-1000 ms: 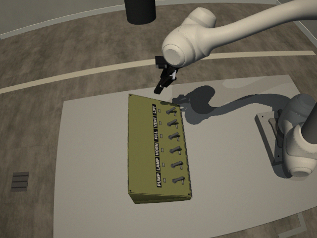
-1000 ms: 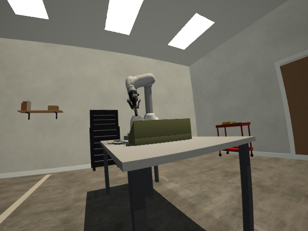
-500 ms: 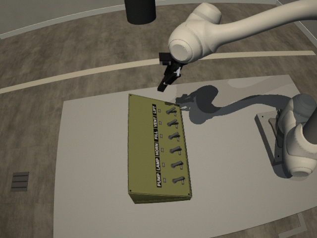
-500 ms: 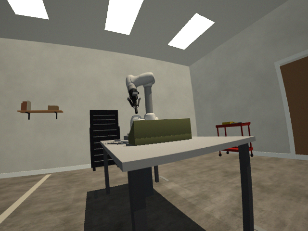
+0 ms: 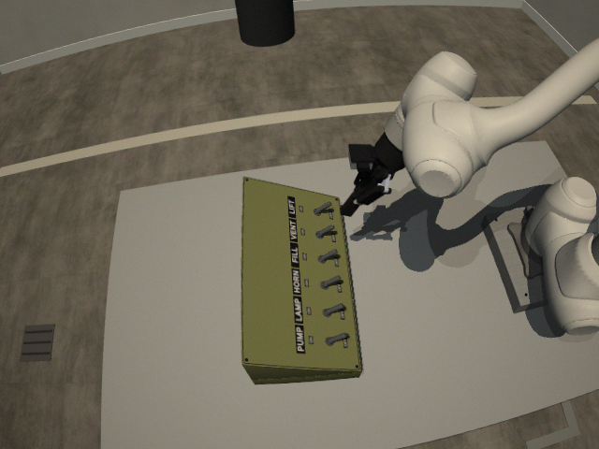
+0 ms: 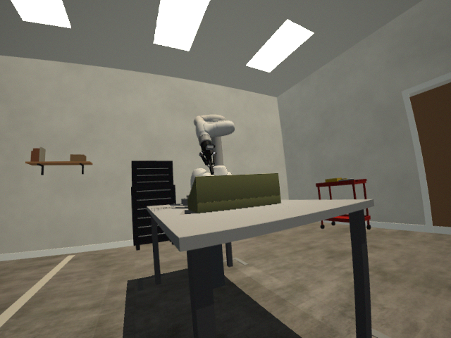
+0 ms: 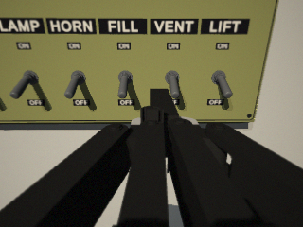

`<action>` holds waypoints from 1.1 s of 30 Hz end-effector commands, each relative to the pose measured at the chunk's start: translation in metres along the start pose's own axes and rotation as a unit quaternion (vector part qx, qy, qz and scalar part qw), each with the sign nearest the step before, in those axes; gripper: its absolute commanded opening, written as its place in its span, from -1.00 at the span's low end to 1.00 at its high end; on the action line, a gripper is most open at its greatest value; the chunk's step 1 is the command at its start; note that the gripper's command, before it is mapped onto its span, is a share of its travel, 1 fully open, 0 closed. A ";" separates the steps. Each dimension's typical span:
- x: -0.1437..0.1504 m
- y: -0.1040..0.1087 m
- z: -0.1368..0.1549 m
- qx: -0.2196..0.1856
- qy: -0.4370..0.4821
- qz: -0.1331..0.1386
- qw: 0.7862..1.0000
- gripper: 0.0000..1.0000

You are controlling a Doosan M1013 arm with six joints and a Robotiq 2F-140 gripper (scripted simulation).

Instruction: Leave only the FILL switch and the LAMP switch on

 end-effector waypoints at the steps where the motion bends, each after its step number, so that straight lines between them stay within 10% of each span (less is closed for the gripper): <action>1: -0.020 0.001 0.037 0.005 0.001 0.002 1.000 -0.80; 33: -0.030 0.000 0.064 0.006 0.001 0.001 1.000 -0.80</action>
Point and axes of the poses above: the point where the finger pads meet when closed, its own y axis back along the fingers, its own x axis across the jaws, z = x × y, the point moved 8 cm from there along y, back along the fingers, and after that the axes turned 14 degrees about -y, right-handed, at the moved point
